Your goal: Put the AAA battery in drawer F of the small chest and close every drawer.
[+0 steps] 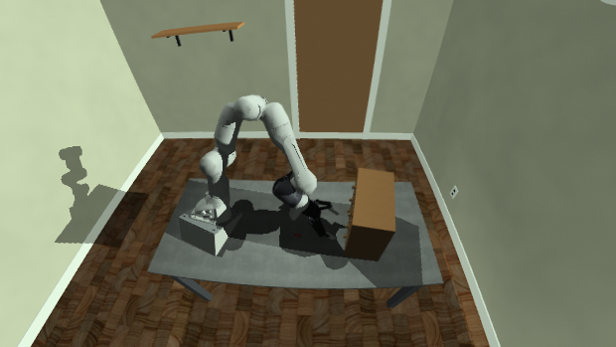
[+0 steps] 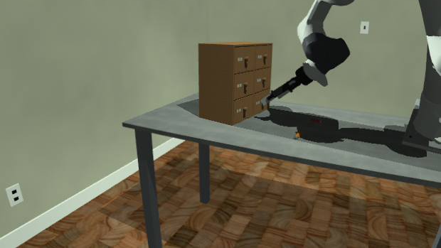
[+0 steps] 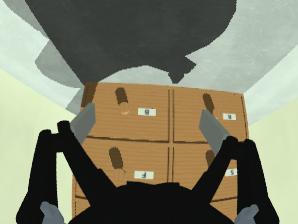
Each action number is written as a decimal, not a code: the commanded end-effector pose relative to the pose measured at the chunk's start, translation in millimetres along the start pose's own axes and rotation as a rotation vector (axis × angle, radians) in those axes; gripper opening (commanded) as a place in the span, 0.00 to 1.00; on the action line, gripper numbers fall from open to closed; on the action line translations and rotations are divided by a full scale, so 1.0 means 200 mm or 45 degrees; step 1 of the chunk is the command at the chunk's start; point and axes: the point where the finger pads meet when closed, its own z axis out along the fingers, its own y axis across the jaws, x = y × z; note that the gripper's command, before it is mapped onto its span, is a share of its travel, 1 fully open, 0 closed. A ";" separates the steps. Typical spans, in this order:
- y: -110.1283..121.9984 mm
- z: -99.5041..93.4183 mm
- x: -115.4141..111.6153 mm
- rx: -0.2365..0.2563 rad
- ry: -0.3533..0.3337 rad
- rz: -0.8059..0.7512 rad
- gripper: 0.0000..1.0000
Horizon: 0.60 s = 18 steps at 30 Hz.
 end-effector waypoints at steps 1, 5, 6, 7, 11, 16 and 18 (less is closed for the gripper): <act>0.00 0.00 0.01 -0.001 -0.001 -0.001 1.00; 0.00 0.00 0.01 -0.001 -0.001 -0.001 1.00; 0.00 0.00 0.01 -0.001 -0.001 -0.001 1.00; 0.00 0.00 0.01 -0.001 -0.001 -0.001 1.00; 0.00 0.00 0.00 -0.001 -0.001 -0.001 1.00; 0.00 -0.03 -0.03 -0.001 -0.001 -0.001 1.00; 0.00 -0.05 -0.06 -0.001 -0.001 -0.001 1.00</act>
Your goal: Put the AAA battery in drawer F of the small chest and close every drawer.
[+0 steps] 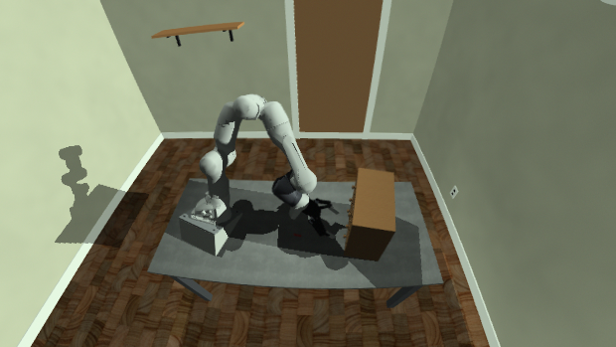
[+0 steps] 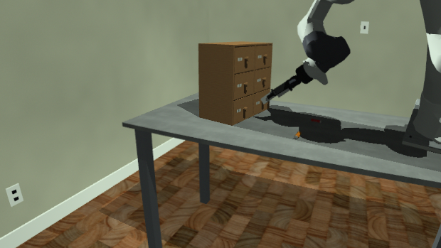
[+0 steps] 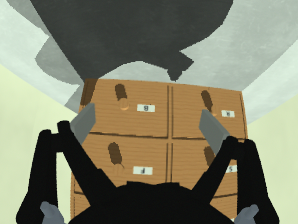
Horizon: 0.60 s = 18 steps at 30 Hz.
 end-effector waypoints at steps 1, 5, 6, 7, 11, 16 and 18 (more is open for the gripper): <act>-0.01 -0.04 -0.05 0.003 0.002 0.009 1.00; -0.01 -0.07 -0.09 0.003 0.002 0.009 1.00; -0.01 -0.09 -0.11 0.003 0.002 0.009 1.00; -0.01 -0.11 -0.12 0.003 0.002 0.009 1.00; -0.01 -0.17 -0.20 0.003 0.002 0.009 1.00; -0.01 -0.22 -0.26 0.003 0.002 0.009 1.00; -0.01 -0.22 -0.27 0.003 0.002 0.009 1.00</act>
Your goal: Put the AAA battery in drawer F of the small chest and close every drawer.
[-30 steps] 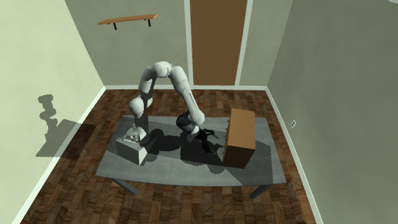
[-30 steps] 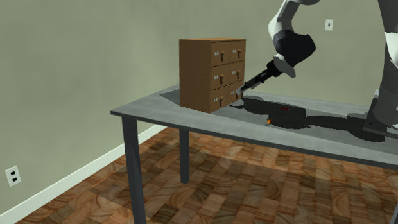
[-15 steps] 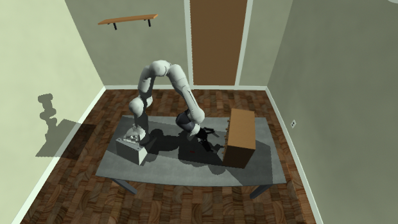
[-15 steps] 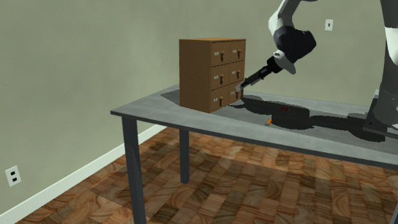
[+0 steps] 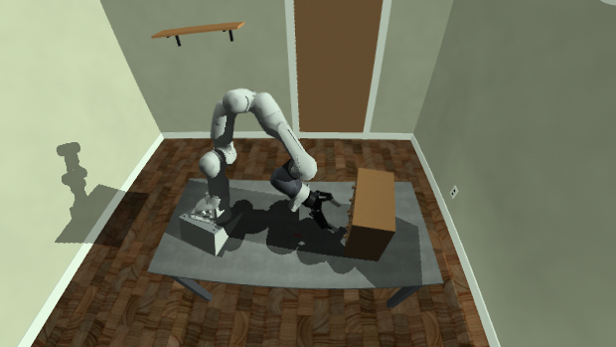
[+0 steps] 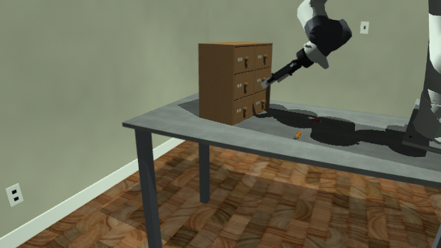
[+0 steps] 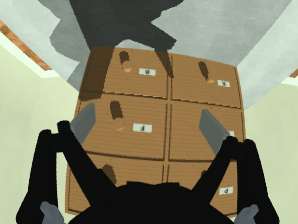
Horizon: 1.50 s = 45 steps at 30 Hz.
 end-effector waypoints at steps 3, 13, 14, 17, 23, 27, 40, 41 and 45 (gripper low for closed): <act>-0.02 -0.03 0.00 0.008 0.027 0.059 1.00; -0.02 -0.04 0.00 0.006 0.049 0.060 1.00; -0.02 -0.05 0.00 0.005 0.057 0.060 1.00; -0.02 -0.07 0.00 0.006 0.091 0.060 1.00; -0.02 -0.11 0.00 0.005 0.154 0.060 1.00; -0.02 -0.16 -0.01 0.002 0.232 0.060 1.00; -0.02 -0.35 -0.03 -0.004 0.526 0.060 1.00; -0.02 -0.37 -0.03 -0.006 0.559 0.058 1.00; -0.02 -0.48 -0.04 -0.011 0.638 -0.009 1.00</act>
